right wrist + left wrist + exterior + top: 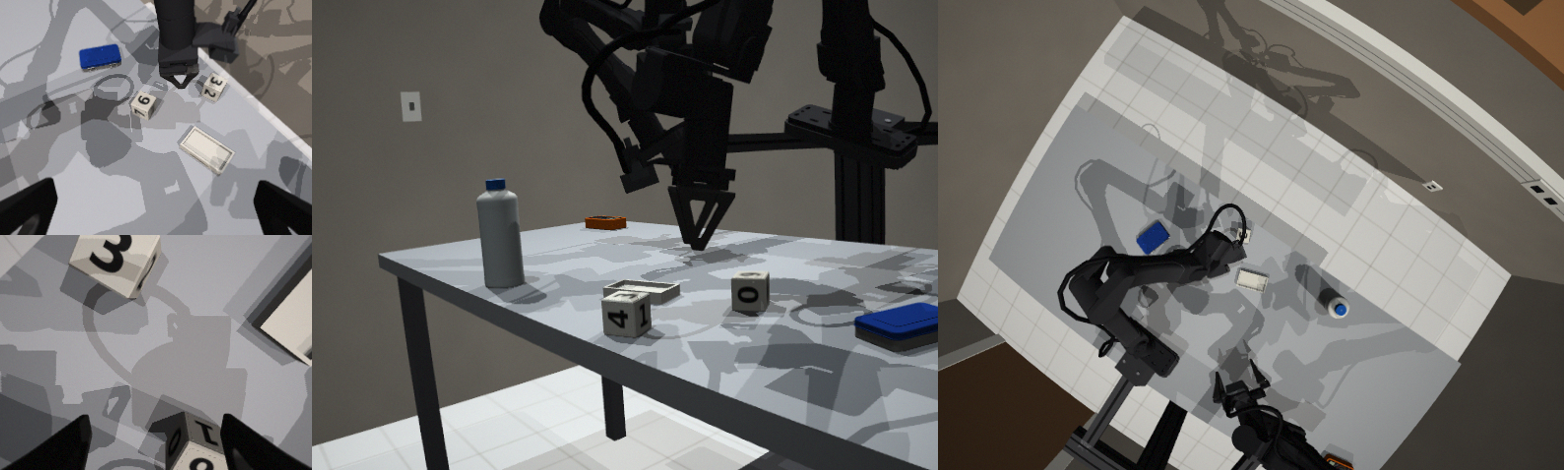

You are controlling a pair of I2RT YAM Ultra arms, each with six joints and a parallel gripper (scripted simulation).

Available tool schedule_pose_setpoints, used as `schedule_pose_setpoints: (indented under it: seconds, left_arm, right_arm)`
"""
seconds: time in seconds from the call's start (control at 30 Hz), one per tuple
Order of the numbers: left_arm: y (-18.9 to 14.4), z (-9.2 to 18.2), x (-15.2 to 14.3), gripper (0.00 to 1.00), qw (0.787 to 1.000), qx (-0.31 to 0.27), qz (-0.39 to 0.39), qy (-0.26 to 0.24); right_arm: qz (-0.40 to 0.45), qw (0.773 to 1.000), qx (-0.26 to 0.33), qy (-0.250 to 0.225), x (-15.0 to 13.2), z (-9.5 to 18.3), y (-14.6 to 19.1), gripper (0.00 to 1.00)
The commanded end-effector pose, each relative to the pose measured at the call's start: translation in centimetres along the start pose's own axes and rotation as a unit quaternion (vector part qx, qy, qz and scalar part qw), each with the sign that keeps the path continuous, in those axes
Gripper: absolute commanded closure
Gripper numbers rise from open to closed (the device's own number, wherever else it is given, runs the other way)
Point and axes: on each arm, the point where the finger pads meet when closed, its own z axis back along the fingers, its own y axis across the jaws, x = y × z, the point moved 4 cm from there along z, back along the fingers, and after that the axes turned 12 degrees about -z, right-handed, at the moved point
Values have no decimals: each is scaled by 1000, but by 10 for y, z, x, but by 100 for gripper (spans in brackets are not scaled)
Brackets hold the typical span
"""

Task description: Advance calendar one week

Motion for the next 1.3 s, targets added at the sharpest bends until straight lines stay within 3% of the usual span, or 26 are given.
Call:
schedule_pose_setpoints:
  seconds: [0.0, 0.27, 0.47, 0.53, 0.73, 1.1, 1.27]
  left_arm:
    - [0, -4, 25, 30, 994, -18, 105, -17]
    - [22, -21, 53, 30, 954, -16, 297, 30]
    - [33, -33, 67, 30, 907, -7, 416, 68]
    - [33, -33, 67, 30, 907, -7, 416, 68]
    - [42, -44, 80, 30, 870, 3, 486, 88]
    - [42, -68, 76, 31, 863, 2, 495, 95]
    - [47, -93, 77, 40, 863, 1, 498, 84]
  right_arm:
    - [-37, 998, -25, -35, 22, 2, -5, 0]
    - [-75, 992, -78, -66, 33, 5, -20, 0]
    - [-89, 988, -100, -79, 36, 7, -26, 0]
    - [-89, 988, -100, -79, 36, 7, -26, 0]
    - [-97, 986, -111, -84, 38, 8, -30, 0]
    - [-97, 985, -112, -84, 38, 8, -30, 0]
    - [-97, 985, -112, -84, 38, 8, -30, 0]
